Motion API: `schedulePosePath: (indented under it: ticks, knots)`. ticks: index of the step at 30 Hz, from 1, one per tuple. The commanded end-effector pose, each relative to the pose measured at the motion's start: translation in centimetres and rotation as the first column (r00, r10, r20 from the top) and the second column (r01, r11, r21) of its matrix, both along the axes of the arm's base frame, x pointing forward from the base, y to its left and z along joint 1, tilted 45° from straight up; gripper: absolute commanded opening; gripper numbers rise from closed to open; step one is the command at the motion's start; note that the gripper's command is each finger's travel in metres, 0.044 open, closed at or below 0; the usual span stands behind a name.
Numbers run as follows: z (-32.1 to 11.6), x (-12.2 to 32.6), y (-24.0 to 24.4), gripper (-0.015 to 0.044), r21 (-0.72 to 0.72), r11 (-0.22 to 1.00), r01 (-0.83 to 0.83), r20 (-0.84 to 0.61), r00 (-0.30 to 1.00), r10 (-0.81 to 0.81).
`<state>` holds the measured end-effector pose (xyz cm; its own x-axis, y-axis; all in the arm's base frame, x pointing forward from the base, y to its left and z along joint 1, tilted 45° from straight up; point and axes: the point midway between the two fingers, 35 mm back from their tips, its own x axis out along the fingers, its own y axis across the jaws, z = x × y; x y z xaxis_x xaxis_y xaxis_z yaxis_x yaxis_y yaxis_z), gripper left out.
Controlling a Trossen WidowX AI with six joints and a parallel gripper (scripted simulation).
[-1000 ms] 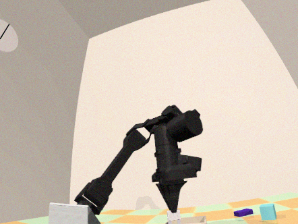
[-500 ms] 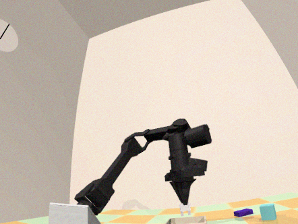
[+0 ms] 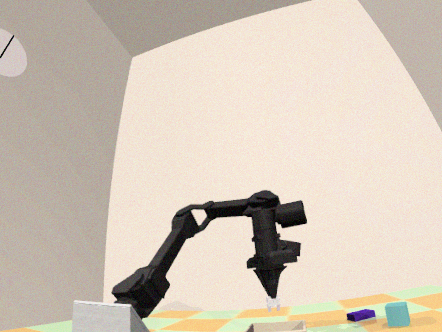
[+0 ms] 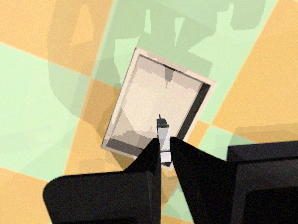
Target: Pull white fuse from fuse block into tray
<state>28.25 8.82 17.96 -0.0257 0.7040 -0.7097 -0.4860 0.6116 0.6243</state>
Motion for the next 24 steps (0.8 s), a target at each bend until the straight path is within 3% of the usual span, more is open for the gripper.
schedulePosePath:
  ticks: [1, 24]
  knots:
    - [0.0, 0.0, 0.2, 0.0000, 0.004, 1.000, 0.009, -0.006, 1.000, -0.009]
    - [-2.5, -0.1, 2.8, 0.0000, 0.006, 1.000, 0.009, -0.005, 1.000, -0.009]
